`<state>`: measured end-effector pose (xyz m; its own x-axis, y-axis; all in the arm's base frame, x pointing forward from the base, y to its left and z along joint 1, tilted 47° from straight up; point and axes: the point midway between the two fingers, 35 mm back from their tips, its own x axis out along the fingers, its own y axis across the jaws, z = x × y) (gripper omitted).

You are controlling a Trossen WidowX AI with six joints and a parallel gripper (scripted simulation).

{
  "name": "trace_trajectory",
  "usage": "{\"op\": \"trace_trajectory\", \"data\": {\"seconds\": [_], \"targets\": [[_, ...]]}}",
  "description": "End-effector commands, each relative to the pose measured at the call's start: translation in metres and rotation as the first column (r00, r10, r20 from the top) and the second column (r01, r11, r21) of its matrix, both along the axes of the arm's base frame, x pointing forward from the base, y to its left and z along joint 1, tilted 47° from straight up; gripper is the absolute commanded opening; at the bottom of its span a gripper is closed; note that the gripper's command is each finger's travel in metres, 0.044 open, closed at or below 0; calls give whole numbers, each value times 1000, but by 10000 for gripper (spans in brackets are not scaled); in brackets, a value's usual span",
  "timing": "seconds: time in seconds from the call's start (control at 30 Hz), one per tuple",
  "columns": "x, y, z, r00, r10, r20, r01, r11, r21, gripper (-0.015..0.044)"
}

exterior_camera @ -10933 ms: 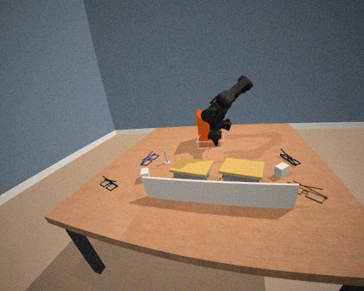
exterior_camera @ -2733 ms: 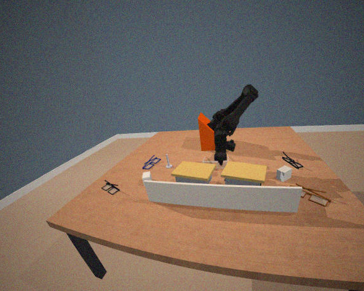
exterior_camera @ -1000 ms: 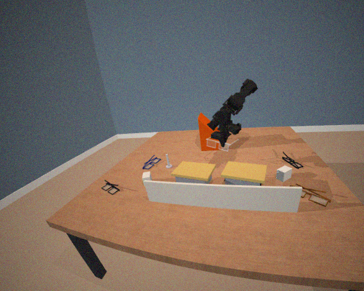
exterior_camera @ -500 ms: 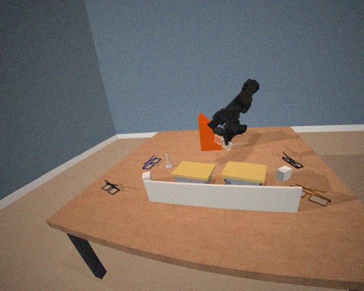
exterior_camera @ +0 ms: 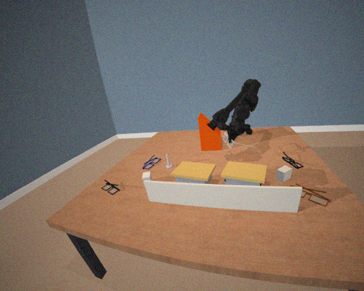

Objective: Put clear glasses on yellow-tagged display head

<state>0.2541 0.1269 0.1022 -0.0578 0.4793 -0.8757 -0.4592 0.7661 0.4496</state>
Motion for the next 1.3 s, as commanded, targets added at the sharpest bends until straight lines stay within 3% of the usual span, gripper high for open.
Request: {"op": "trace_trajectory", "data": {"seconds": [0.0,0.6,1.27], "targets": [[-6,2,4,993,-107,-42,106,994,-35,0],[-23,8,28,817,-560,-135,542,827,-149,0],[-43,11,54,376,-906,-196,885,414,-215,0]]}}
